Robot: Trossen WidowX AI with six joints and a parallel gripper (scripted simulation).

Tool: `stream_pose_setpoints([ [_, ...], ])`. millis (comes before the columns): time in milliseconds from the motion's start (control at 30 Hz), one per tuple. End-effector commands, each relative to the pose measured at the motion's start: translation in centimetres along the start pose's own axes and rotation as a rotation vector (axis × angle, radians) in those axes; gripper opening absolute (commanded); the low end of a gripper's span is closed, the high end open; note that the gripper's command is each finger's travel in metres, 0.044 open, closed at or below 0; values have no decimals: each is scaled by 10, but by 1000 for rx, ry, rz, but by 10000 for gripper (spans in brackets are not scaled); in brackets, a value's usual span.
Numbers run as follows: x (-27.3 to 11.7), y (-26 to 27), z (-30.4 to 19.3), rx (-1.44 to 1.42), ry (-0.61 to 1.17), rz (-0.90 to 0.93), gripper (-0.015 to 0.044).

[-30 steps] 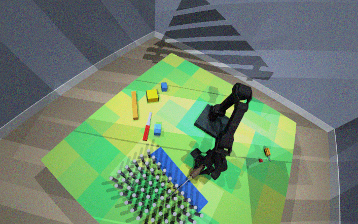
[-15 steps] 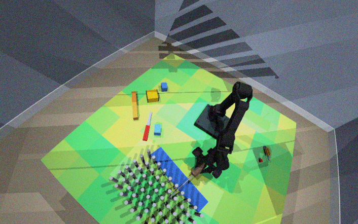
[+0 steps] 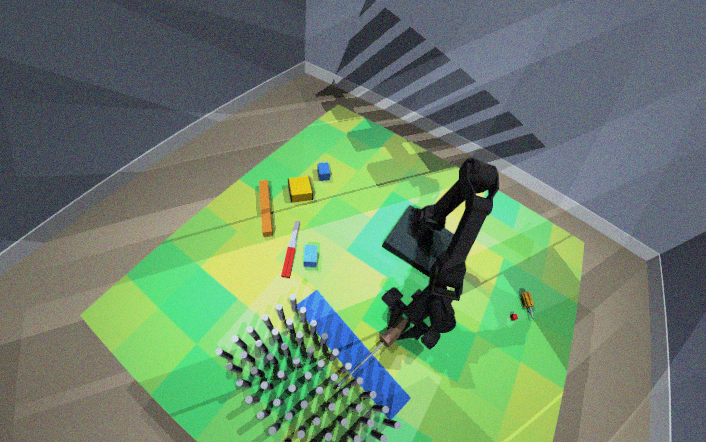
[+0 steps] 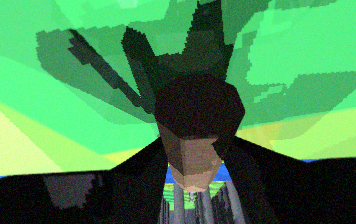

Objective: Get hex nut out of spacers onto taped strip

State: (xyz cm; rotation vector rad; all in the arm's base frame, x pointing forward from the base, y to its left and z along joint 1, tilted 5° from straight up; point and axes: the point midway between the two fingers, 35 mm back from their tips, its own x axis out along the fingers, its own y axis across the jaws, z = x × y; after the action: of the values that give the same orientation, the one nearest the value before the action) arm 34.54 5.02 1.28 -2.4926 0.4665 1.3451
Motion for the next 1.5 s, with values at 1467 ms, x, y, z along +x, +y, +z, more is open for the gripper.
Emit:
stream_pose_setpoints([
  [1467, -24, 1, 36, 2, -6, 1, 0],
])
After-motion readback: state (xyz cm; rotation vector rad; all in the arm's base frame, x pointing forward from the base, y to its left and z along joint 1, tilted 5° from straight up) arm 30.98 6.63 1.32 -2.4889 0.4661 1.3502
